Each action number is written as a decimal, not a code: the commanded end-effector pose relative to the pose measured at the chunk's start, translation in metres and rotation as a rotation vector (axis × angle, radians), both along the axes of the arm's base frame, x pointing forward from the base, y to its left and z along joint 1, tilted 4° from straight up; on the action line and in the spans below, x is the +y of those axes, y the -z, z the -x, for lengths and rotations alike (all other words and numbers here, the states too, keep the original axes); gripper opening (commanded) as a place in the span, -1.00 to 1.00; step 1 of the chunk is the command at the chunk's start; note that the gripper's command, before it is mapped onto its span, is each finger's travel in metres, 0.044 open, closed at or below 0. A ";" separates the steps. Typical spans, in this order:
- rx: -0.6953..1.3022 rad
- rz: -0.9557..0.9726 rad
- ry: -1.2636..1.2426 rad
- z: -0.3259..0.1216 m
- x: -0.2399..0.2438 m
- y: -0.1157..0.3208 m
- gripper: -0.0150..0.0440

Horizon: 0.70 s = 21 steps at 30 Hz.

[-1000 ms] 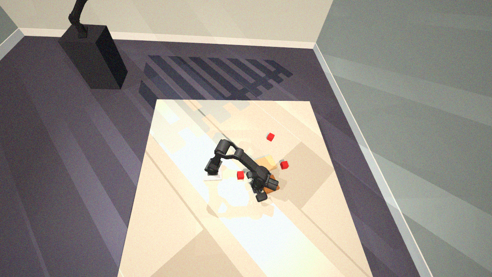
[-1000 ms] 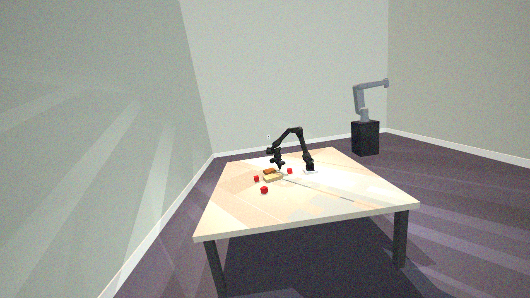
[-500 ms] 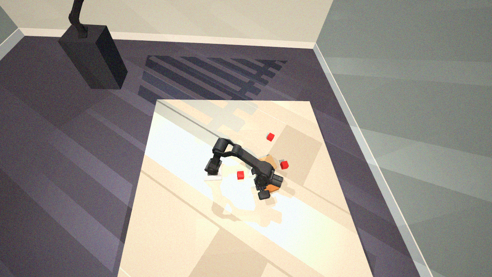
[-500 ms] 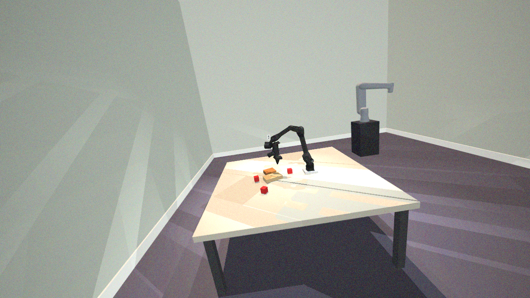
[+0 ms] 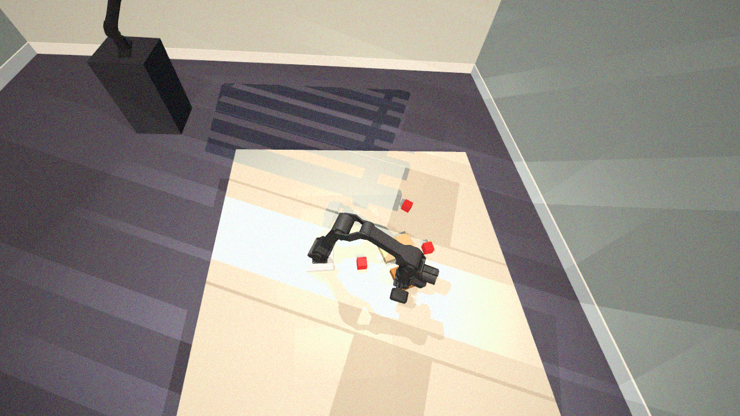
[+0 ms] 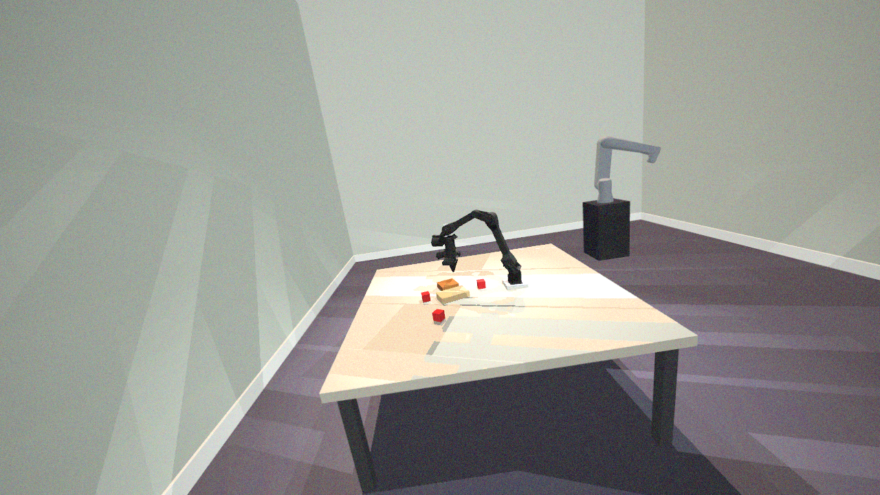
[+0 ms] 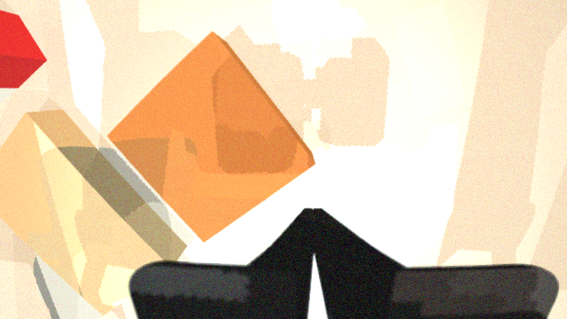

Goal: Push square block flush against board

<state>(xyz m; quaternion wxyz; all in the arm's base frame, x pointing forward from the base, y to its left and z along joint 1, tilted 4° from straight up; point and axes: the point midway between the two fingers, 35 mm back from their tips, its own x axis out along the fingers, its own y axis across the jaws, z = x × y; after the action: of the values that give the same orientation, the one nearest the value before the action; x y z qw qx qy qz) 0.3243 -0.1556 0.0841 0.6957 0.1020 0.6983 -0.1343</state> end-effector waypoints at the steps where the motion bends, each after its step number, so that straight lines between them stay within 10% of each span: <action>1: 0.003 -0.002 0.135 -0.010 -0.003 0.003 -0.49; 21: -0.032 0.008 0.815 -0.059 -0.018 0.007 -0.49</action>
<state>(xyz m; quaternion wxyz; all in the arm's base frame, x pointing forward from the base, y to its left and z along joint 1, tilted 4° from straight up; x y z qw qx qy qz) 0.3773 -0.1726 0.0819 0.6167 0.3419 0.6035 -0.3724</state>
